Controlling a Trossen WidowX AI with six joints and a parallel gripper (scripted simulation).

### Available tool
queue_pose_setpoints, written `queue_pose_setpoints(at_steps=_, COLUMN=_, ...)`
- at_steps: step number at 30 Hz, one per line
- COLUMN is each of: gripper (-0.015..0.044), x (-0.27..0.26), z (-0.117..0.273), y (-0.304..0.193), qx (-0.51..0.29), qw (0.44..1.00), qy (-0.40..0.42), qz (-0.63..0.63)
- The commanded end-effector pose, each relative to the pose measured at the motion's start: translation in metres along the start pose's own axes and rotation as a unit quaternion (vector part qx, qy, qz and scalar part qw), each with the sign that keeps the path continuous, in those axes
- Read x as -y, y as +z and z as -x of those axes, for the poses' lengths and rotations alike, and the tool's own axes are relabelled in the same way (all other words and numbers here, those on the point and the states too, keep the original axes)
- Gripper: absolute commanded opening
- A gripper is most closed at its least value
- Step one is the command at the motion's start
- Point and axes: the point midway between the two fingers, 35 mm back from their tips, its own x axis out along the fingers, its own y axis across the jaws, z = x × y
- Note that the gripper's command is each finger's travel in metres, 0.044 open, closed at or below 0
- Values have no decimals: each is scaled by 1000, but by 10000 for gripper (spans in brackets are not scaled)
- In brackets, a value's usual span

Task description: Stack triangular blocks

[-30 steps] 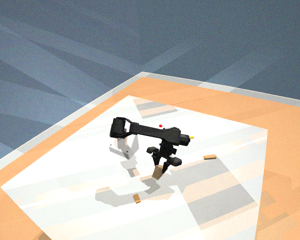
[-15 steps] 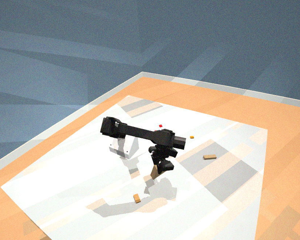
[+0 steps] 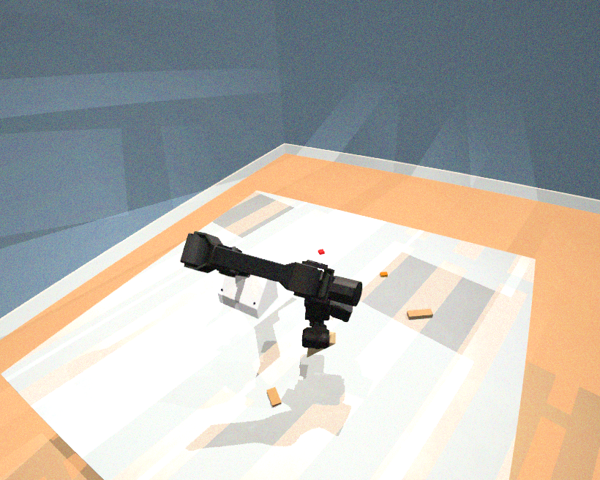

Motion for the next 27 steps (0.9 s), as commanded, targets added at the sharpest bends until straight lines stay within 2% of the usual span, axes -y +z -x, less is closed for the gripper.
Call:
queue_pose_setpoints(at_steps=1, gripper=0, x=2, z=1, y=1, qx=24, qw=998, qy=15, qz=-50)
queue_pose_setpoints(at_steps=8, gripper=0, x=9, z=6, y=4, qx=74, qw=986, qy=40, qz=-144)
queue_pose_setpoints(at_steps=13, gripper=0, x=9, z=7, y=5, qx=79, qw=984, qy=42, qz=-153)
queue_pose_setpoints(at_steps=27, gripper=0, x=-49, z=31, y=17, qx=88, qw=983, qy=65, qz=-149)
